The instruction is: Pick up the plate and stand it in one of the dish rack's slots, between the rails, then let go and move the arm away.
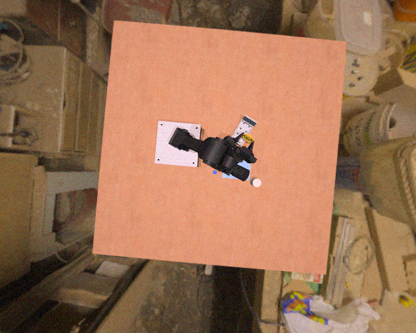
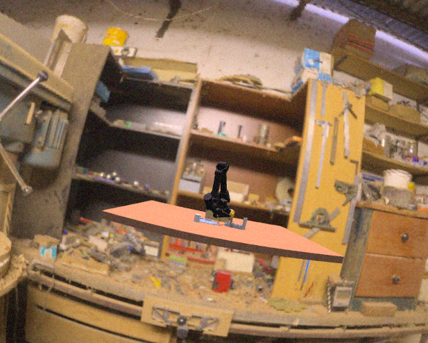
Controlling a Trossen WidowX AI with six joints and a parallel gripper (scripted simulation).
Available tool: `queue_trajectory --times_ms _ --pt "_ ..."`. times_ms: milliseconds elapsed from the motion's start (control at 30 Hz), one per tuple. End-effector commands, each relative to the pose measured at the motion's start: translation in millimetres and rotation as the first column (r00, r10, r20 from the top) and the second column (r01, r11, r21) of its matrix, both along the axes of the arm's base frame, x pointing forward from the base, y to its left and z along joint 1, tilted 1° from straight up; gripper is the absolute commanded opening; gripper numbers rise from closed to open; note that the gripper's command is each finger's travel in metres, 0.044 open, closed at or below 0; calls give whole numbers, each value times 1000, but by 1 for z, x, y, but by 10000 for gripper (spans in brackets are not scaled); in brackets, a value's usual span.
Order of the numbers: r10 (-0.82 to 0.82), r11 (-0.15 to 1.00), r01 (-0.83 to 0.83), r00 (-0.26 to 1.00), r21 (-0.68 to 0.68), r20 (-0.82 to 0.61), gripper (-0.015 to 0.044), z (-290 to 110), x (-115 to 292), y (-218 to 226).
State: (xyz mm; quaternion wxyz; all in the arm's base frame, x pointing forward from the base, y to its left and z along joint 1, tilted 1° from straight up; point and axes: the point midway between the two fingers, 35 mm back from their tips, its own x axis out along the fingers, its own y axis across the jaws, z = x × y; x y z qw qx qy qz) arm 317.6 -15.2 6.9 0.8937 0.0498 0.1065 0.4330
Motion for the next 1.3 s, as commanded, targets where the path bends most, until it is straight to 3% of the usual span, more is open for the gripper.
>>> queue_trajectory --times_ms 0,200,1267 --pt "41 999 -41 992 -1 119 0 2 -16 4" --pt "86 996 -83 961 -22 262 0 7 -33 7" --pt "90 996 -81 957 -45 274 0 -23 -33 13"
